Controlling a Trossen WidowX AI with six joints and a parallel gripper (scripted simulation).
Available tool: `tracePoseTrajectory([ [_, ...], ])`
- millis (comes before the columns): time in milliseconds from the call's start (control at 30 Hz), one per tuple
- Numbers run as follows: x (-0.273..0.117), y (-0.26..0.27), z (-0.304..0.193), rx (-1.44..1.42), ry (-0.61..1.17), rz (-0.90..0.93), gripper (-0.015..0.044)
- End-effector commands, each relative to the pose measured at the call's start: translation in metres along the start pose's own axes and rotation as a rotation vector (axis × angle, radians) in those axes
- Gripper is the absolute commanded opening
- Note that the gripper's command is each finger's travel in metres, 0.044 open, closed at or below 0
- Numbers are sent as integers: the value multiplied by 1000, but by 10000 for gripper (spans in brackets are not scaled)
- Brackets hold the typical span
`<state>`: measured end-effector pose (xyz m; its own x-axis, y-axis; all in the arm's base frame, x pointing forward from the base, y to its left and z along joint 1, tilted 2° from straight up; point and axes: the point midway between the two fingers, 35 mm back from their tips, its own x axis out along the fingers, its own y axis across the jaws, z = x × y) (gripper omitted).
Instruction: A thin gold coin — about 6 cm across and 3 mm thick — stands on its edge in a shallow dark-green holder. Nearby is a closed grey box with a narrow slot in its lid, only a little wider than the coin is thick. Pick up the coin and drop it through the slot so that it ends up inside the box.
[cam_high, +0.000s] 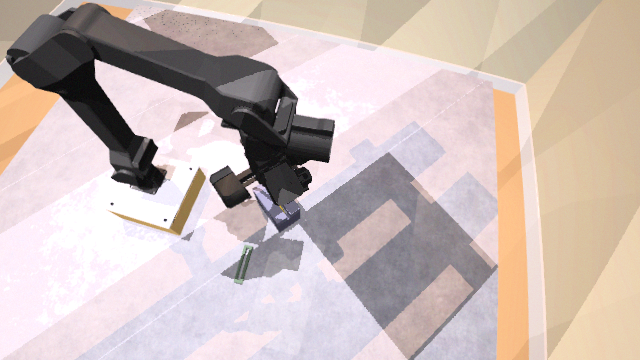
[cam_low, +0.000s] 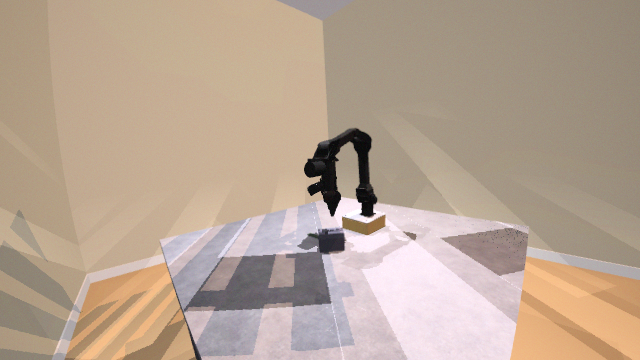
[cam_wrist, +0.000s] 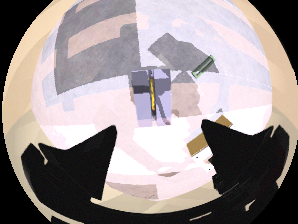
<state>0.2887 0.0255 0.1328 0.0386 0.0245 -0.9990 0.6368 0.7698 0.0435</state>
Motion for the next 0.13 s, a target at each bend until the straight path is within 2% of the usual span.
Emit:
tracePoseTrajectory([
  [0, -1, 0, 0, -3, 2, -1, 440],
  [100, -1, 0, 0, -3, 2, -1, 440],
])
